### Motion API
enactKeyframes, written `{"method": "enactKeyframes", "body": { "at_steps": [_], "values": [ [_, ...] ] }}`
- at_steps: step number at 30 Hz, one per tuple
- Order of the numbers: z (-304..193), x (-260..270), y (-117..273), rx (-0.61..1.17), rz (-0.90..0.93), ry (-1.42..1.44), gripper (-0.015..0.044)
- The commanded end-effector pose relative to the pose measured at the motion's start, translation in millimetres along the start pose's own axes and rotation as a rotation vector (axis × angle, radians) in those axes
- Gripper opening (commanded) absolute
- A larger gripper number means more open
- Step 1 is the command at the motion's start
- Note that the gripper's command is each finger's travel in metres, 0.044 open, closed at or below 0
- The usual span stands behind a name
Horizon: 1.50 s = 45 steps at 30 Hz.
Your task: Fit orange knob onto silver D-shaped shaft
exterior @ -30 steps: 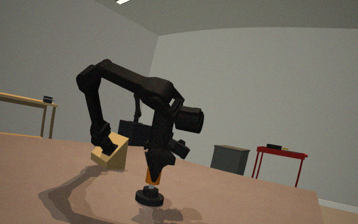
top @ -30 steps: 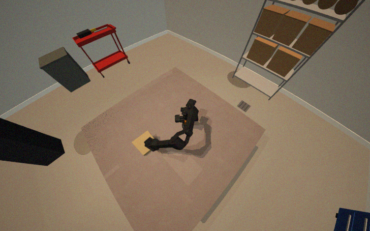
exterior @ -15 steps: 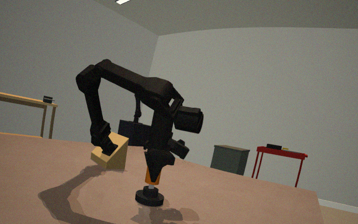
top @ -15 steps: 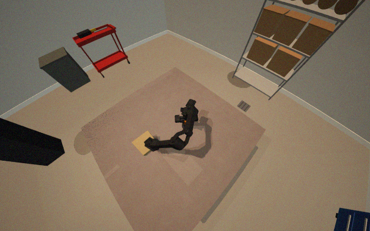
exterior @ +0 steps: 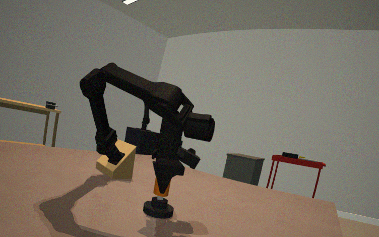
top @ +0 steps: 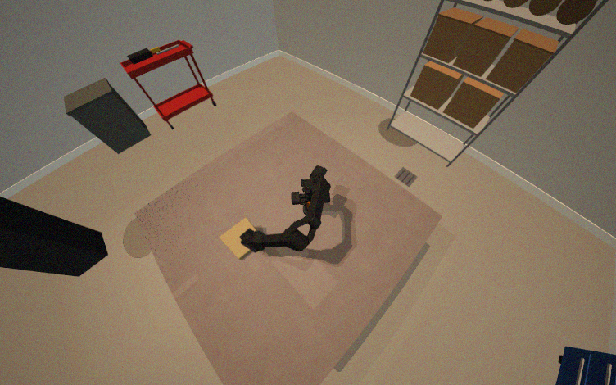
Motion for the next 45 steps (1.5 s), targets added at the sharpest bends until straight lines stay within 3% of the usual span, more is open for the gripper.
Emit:
{"method": "enactKeyframes", "body": {
  "at_steps": [1,45],
  "values": [
    [-0.9,-0.1,-0.1,0.002,-0.003,0.005,0.0000],
    [1.0,1.6,6.2,0.002,-0.003,-0.053,0.0000]
  ]
}}
Point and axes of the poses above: the point midway between the two fingers, 35 mm back from their tips, its own y axis back along the fingers, its own x axis across the jaws, z = x × y, the point moved 2 cm from there along y, back along the fingers, and after that the axes turned 14 degrees about y, right-handed, at the moved point
